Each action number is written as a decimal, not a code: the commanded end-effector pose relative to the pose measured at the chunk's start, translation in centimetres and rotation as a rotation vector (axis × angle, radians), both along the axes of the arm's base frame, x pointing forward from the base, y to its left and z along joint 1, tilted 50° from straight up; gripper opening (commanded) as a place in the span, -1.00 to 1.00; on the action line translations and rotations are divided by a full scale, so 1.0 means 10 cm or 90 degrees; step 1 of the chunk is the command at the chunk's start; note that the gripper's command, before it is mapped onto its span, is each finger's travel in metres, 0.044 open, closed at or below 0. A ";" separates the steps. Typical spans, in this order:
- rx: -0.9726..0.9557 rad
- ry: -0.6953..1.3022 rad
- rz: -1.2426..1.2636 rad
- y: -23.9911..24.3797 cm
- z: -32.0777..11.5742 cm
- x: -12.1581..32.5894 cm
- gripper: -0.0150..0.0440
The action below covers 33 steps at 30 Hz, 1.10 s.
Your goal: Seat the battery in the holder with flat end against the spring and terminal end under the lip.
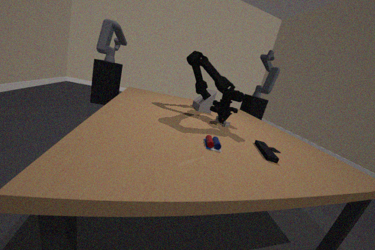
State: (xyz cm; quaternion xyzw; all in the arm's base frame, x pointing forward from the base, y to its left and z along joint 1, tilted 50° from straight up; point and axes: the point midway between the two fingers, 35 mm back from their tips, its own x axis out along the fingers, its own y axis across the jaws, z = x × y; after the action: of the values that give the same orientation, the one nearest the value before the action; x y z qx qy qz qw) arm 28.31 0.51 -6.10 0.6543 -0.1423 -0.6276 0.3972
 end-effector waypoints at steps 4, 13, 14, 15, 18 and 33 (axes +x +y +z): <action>-0.001 0.003 0.001 0.00 0.01 -0.01 -0.20; -0.001 0.003 0.001 0.03 0.03 -0.01 0.15; -0.001 0.003 0.001 0.04 0.04 -0.01 0.15; -0.001 0.003 0.000 0.06 0.05 -0.02 0.15; -0.001 0.002 0.000 0.10 0.09 -0.02 0.15; 0.001 0.004 0.002 0.53 0.44 -0.10 0.86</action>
State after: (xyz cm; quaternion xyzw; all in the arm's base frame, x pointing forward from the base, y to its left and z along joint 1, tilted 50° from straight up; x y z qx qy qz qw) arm 27.24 3.46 -3.74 0.6408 -0.1411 -0.6366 0.4052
